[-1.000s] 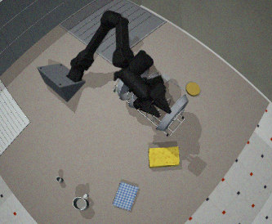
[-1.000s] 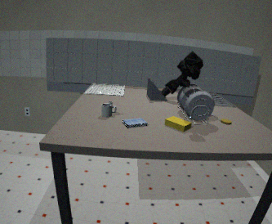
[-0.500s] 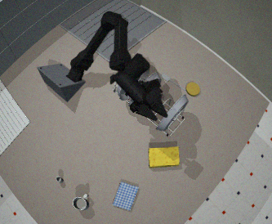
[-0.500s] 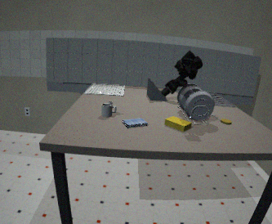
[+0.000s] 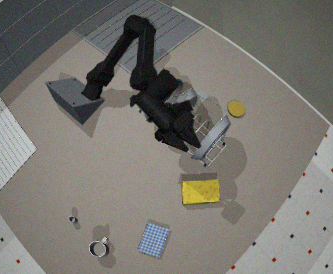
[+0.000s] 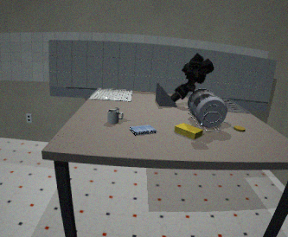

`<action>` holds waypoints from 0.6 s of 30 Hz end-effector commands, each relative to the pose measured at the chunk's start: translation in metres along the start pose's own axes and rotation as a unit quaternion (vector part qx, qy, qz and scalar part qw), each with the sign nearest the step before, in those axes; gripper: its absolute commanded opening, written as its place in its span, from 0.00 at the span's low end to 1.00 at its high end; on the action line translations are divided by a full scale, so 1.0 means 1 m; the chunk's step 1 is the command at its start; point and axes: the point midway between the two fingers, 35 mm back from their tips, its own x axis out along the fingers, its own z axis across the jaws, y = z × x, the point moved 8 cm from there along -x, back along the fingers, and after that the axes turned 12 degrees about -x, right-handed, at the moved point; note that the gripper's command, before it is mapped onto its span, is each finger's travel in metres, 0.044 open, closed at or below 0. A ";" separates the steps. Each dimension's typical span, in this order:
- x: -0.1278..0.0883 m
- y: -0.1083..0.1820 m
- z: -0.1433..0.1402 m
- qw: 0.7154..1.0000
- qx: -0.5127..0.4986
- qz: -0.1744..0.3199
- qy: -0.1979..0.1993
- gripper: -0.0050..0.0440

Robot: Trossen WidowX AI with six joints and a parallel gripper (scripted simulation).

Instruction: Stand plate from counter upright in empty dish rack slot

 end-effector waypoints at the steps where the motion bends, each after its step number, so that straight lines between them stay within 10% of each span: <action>1: 0.000 0.006 0.003 1.000 0.002 0.001 -0.002 1.00; 18: -0.002 0.025 0.009 1.000 0.006 -0.001 -0.002 1.00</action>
